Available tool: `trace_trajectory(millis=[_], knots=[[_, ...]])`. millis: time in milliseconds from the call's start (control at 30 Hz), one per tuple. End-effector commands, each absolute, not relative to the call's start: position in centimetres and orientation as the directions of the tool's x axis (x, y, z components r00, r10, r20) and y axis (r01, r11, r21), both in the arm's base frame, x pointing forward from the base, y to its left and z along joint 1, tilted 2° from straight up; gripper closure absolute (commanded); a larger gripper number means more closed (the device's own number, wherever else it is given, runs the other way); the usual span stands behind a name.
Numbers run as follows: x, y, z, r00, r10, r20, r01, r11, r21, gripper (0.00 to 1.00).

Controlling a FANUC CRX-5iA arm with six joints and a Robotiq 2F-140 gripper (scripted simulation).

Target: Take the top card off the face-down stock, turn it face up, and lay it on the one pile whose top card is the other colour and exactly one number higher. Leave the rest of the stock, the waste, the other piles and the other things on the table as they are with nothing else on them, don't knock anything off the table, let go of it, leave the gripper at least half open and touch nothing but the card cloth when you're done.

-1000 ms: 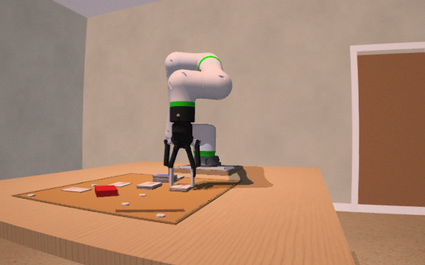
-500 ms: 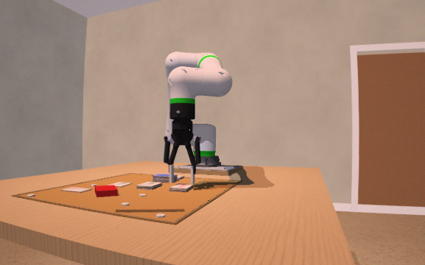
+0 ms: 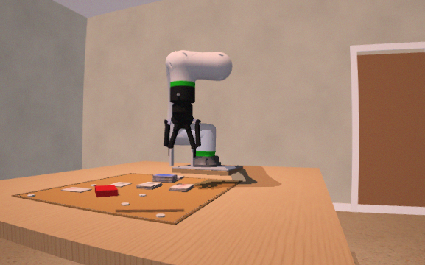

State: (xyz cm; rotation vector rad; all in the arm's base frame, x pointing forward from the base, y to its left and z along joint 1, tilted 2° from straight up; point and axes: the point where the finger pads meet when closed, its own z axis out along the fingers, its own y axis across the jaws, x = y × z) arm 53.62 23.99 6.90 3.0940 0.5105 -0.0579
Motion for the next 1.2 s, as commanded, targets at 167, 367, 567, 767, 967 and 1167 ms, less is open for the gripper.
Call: trace_trajectory(millis=[167,367,567,767,967,1167], knots=[[53.7,24.0,9.1,0.946,0.321,-0.037,0.321,-0.947,-0.001,0.5],[53.7,24.0,9.6,0.946,0.321,-0.037,0.321,-0.947,-0.001,0.5],[53.7,24.0,9.7,0.946,0.321,-0.037,0.321,-0.947,-0.001,0.0],[53.7,24.0,9.7,0.946,0.321,-0.037,0.321,-0.947,-0.001,0.0],[53.7,24.0,9.7,0.946,0.321,-0.037,0.321,-0.947,-0.001,0.0],[53.7,24.0,9.7,0.946,0.321,-0.037,0.321,-0.947,-0.001,0.0]])
